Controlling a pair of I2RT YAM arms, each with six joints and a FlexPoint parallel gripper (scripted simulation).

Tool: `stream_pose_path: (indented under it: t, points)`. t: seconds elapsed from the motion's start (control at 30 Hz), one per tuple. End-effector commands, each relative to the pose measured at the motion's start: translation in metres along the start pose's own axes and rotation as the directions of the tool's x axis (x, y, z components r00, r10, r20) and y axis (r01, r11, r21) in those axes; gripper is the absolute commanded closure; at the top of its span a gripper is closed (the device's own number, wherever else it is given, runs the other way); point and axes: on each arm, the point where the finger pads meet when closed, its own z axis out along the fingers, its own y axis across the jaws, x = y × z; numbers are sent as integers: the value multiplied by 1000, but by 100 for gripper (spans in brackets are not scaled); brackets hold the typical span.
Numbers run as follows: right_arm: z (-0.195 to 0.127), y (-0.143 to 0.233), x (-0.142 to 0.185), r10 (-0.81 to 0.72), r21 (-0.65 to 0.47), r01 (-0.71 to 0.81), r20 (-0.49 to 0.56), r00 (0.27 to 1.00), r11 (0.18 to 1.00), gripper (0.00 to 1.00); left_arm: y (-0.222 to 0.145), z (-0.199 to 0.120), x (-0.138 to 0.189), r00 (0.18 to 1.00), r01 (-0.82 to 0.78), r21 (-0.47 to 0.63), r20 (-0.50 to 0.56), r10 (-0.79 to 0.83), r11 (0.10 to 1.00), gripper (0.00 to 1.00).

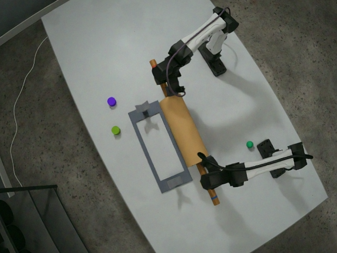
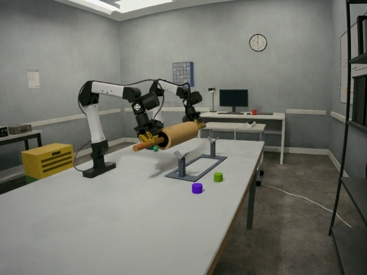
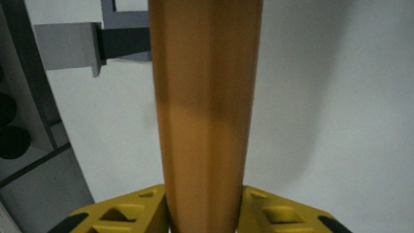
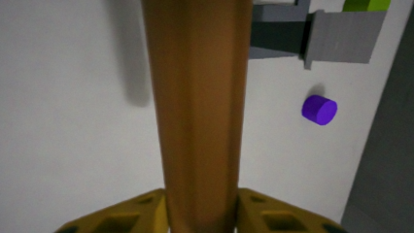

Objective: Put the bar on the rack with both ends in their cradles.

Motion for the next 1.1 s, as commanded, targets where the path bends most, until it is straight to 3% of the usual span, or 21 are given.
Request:
stream_pose_path:
  t: [0.0, 0.43, 1.07]
  points:
    - [-10, -36, -1, 18, 107, -16, -18, 1000, 994, 82, 42, -10, 0, 1000, -15, -117, 13, 16, 993, 81]
    - [8, -84, -2, 21, 115, -19, -14, 1000, 993, 82, 91, 8, 1, 1000, -15, -125, 14, 17, 992, 81]
    - [33, -130, -2, 20, 108, -19, -7, 1000, 994, 82, 136, 31, 2, 1000, -12, -116, 14, 14, 993, 81]
